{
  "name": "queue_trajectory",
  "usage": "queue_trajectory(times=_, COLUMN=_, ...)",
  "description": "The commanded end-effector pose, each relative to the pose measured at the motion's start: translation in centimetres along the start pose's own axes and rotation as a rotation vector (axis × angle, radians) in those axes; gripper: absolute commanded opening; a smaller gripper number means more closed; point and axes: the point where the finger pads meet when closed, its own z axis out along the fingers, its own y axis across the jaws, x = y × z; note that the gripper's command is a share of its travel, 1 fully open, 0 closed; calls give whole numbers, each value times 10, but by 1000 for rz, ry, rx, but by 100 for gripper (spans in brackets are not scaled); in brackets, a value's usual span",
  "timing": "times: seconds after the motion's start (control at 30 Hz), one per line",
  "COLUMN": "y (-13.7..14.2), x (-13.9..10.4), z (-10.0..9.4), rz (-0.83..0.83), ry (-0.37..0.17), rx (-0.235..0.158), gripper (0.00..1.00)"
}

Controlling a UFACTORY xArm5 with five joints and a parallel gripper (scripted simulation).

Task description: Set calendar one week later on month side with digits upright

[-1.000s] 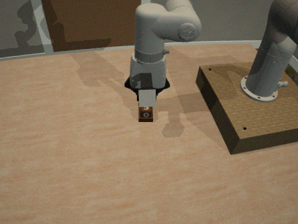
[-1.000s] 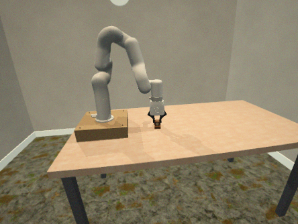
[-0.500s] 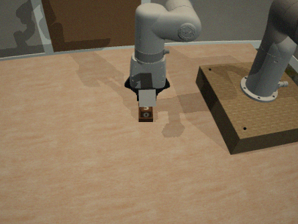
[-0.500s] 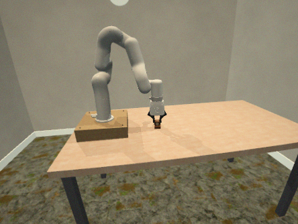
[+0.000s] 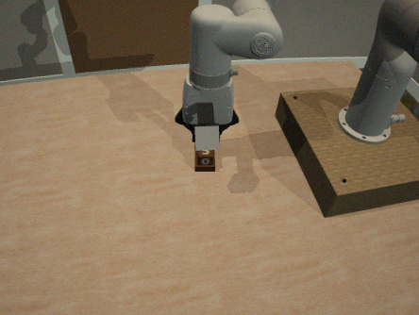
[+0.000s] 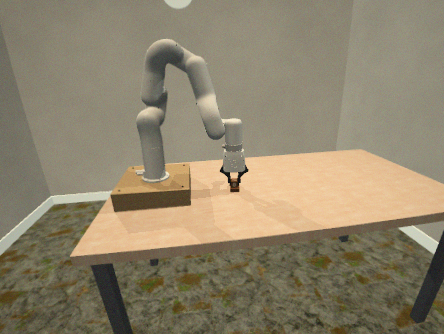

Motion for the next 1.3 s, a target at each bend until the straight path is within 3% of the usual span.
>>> queue_trajectory(times=0.0, y=1, x=0, z=0, rz=0, ry=0, rx=-3, gripper=29)
queue_trajectory(times=1.27, y=1, x=0, z=9, rz=0, ry=0, rx=-3, gripper=29)
